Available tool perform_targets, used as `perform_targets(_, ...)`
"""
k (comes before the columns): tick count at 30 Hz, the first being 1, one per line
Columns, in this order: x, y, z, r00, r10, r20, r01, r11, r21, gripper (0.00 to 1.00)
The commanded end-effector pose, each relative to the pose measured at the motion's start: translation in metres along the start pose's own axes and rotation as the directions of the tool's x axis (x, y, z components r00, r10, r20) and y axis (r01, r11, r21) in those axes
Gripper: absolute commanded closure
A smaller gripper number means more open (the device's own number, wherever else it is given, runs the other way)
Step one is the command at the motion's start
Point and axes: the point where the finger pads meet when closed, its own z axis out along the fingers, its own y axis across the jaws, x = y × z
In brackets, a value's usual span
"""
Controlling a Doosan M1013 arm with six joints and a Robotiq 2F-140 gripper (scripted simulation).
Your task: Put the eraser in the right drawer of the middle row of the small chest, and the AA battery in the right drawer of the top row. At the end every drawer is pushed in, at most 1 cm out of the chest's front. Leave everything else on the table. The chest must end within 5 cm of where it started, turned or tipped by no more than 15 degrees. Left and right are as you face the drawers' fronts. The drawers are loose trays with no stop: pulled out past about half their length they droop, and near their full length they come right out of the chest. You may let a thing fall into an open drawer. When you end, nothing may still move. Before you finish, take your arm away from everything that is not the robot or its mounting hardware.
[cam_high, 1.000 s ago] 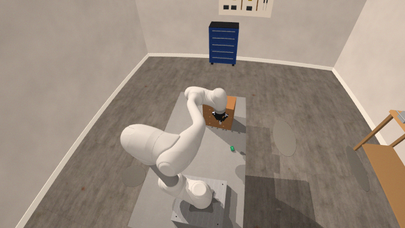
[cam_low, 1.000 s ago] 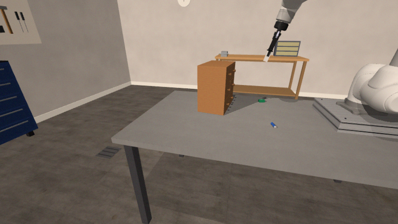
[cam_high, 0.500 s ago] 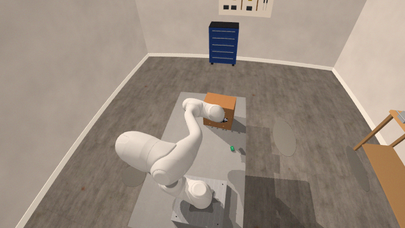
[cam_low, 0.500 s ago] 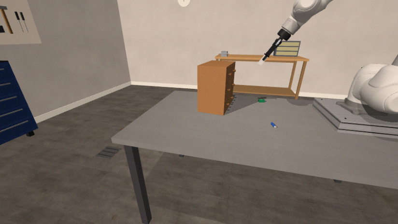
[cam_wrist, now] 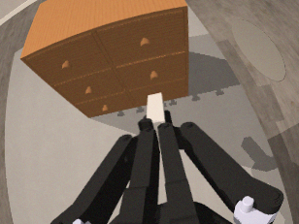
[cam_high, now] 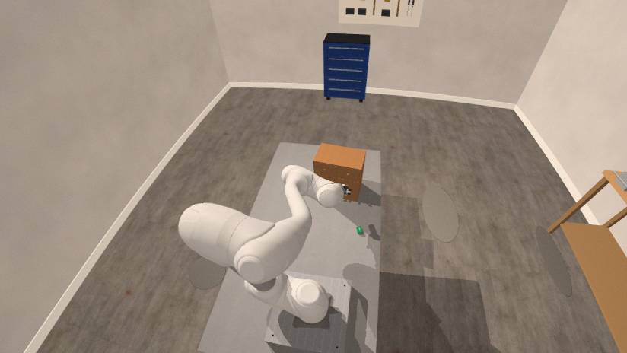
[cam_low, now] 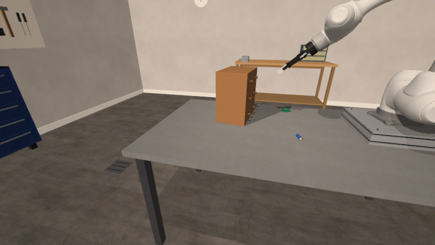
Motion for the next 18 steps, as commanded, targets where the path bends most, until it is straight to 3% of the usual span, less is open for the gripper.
perform_targets(1,0.0000,-0.0017,0.0038,0.999,-0.001,-0.034,0.002,1.000,0.029,1.00)
perform_targets(18,-0.0002,-0.0009,0.0085,0.997,0.001,-0.075,0.001,1.000,0.027,1.00)
